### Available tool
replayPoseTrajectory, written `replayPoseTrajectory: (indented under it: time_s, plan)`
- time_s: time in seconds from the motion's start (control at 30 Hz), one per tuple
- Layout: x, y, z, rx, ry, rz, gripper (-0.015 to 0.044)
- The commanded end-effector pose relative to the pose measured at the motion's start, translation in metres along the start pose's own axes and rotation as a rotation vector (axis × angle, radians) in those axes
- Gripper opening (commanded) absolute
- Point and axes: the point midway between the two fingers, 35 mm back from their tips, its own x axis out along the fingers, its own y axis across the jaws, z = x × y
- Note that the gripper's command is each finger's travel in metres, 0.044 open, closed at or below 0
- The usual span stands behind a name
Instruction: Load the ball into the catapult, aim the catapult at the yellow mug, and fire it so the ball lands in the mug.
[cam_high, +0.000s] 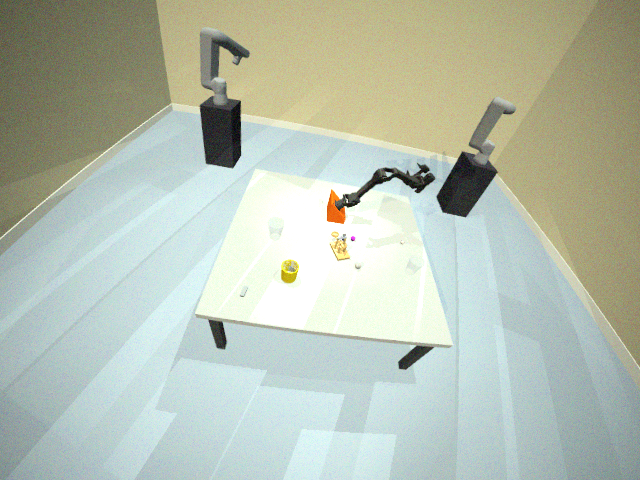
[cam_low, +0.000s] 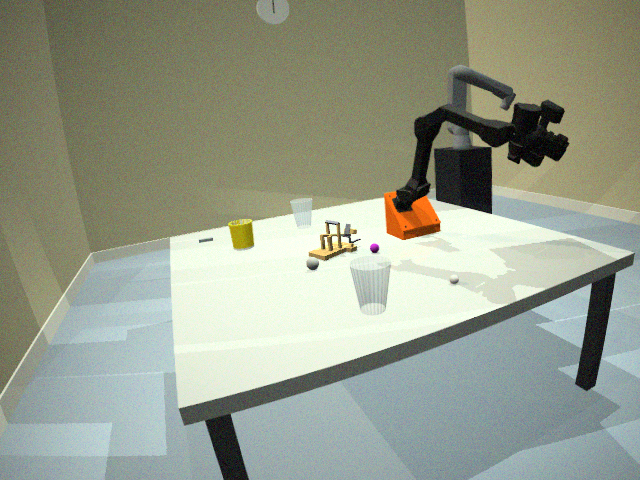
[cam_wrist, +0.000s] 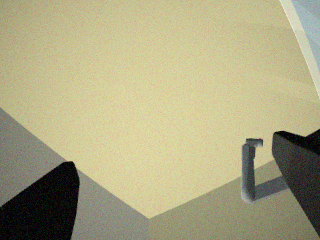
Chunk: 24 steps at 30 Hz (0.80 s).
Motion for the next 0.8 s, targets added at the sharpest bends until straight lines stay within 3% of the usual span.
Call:
replayPoseTrajectory:
  time_s: [0.0,0.17,0.77]
  plan:
    - [0.000,0.000,0.001,0.000,-0.003,-0.001,0.0426]
    - [-0.014,-0.013,0.024,-0.009,-0.098,-0.022,0.0440]
    - [-0.118,-0.082,0.111,-0.019,-0.555,-0.173,0.0440]
